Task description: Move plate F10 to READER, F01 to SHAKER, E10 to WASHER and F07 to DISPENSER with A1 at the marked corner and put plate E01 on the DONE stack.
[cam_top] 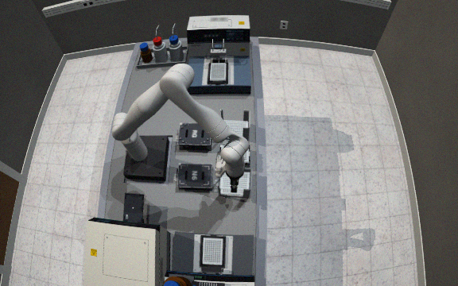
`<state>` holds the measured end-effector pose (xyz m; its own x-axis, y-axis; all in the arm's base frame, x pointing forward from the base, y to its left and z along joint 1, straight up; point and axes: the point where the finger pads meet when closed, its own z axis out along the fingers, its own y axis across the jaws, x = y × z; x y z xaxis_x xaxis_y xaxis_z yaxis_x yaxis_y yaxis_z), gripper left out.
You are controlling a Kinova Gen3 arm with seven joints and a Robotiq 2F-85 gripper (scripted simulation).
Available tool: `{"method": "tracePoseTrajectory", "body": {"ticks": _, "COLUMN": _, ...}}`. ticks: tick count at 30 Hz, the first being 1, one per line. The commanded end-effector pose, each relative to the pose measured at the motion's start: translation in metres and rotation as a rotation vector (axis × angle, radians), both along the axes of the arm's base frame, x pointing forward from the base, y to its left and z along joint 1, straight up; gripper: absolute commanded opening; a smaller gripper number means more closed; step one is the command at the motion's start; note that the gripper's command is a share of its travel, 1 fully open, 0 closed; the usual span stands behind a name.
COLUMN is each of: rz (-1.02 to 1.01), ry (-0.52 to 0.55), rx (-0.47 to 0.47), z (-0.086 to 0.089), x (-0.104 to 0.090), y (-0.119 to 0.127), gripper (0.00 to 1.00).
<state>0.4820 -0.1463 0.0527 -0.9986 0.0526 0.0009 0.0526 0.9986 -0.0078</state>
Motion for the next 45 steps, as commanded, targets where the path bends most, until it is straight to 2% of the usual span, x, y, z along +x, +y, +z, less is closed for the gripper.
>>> {"method": "tracePoseTrajectory", "body": {"ticks": 1, "rz": 0.0, "ry": -0.003, "rx": 0.001, "z": -0.004, "x": 0.0, "y": -0.001, "gripper": 0.94}}
{"method": "tracePoseTrajectory", "body": {"ticks": 45, "rz": 0.0, "ry": -0.003, "rx": 0.001, "z": -0.029, "x": 0.0, "y": -0.001, "gripper": 0.94}}
